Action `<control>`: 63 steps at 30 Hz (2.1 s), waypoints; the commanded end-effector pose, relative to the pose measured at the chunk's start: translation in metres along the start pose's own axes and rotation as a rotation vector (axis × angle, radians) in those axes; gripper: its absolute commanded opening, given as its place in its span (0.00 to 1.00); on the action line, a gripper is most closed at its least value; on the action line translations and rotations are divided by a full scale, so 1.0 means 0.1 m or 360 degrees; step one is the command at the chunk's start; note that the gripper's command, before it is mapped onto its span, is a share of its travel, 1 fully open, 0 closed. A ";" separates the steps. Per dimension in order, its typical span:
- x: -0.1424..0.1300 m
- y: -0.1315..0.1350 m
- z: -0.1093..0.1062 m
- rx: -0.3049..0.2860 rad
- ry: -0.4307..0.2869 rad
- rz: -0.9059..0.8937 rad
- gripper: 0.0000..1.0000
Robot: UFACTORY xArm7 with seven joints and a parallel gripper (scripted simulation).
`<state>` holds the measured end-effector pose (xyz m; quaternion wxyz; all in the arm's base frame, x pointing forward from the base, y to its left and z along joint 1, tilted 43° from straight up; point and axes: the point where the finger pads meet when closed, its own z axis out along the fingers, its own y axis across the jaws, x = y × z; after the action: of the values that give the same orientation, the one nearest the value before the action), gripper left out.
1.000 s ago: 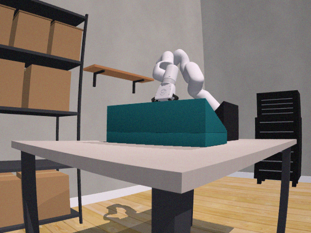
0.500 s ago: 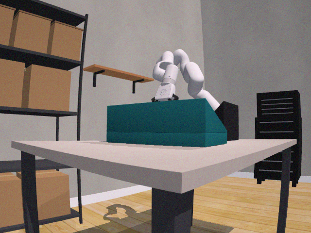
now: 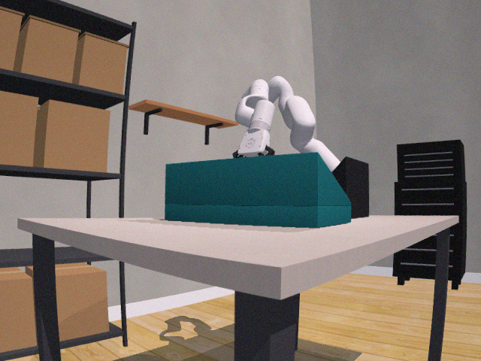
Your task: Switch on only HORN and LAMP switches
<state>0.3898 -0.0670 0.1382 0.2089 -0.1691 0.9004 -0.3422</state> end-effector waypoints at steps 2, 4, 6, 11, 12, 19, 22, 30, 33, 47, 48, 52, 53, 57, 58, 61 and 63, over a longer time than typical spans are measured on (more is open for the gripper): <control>-0.01 -0.16 -0.01 0.0000 -0.0004 0.0000 1.00; -0.01 -0.20 -0.01 0.0000 -0.0004 0.0000 1.00; -0.01 -0.23 -0.01 0.0000 -0.0004 0.0000 1.00; -0.01 -0.42 -0.01 0.0000 -0.0004 0.0000 1.00; -0.01 -0.45 -0.01 0.0000 -0.0004 0.0000 1.00; -0.01 -0.62 -0.01 0.0000 -0.0004 -0.0001 1.00; -0.01 -0.63 -0.01 0.0000 -0.0004 -0.0001 1.00; -0.01 -0.66 -0.01 0.0000 -0.0004 -0.0001 1.00; -0.01 -0.66 -0.01 0.0000 -0.0004 -0.0001 1.00; -0.01 -0.66 -0.01 0.0000 -0.0004 -0.0001 1.00; -0.01 -0.66 -0.01 0.0000 -0.0004 -0.0001 1.00; -0.01 -0.66 -0.01 0.0000 -0.0004 -0.0001 1.00; -0.01 -0.66 -0.01 0.0000 -0.0004 -0.0001 1.00; -0.01 -0.66 -0.01 0.0000 -0.0004 -0.0001 1.00; -0.01 -0.66 -0.01 0.0000 -0.0004 -0.0001 1.00; -0.01 -0.66 -0.01 0.0000 -0.0004 -0.0001 1.00; -0.01 -0.66 -0.01 0.0000 -0.0004 -0.0001 1.00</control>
<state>0.4004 -0.1135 0.1832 0.2086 -0.1689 0.9006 -0.3418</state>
